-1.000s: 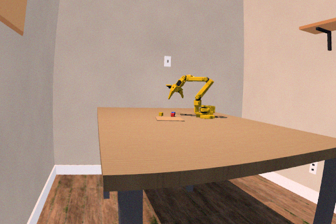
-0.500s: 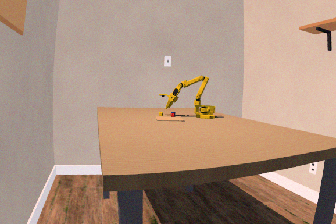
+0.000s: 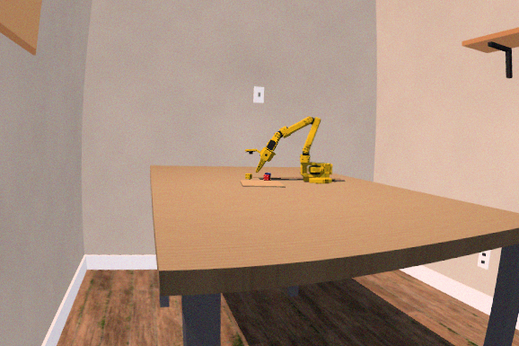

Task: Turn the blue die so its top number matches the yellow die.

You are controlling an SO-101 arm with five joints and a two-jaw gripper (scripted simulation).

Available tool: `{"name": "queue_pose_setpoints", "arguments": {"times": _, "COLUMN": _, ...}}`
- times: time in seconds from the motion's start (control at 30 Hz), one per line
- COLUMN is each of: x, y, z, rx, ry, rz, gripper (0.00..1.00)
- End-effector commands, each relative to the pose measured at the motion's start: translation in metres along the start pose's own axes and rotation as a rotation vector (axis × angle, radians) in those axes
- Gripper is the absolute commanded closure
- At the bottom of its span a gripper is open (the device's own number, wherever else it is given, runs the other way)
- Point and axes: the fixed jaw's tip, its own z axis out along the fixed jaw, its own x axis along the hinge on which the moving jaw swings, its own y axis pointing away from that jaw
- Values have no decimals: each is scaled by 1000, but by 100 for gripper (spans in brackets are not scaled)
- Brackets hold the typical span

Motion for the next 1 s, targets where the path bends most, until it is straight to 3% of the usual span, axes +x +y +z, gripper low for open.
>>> {"name": "queue_pose_setpoints", "arguments": {"times": 0.0, "x": -18, "y": 1, "z": -8, "rx": 0, "ry": -86, "rz": -12, "gripper": 72}}
{"name": "queue_pose_setpoints", "arguments": {"times": 0.4, "x": -18, "y": 1, "z": -8, "rx": 0, "ry": -86, "rz": -12, "gripper": 72}}
{"name": "queue_pose_setpoints", "arguments": {"times": 0.43, "x": -36, "y": 1, "z": -16, "rx": 1, "ry": -171, "rz": -22, "gripper": 72}}
{"name": "queue_pose_setpoints", "arguments": {"times": 0.97, "x": -36, "y": 1, "z": -16, "rx": 1, "ry": -171, "rz": -22, "gripper": 72}}
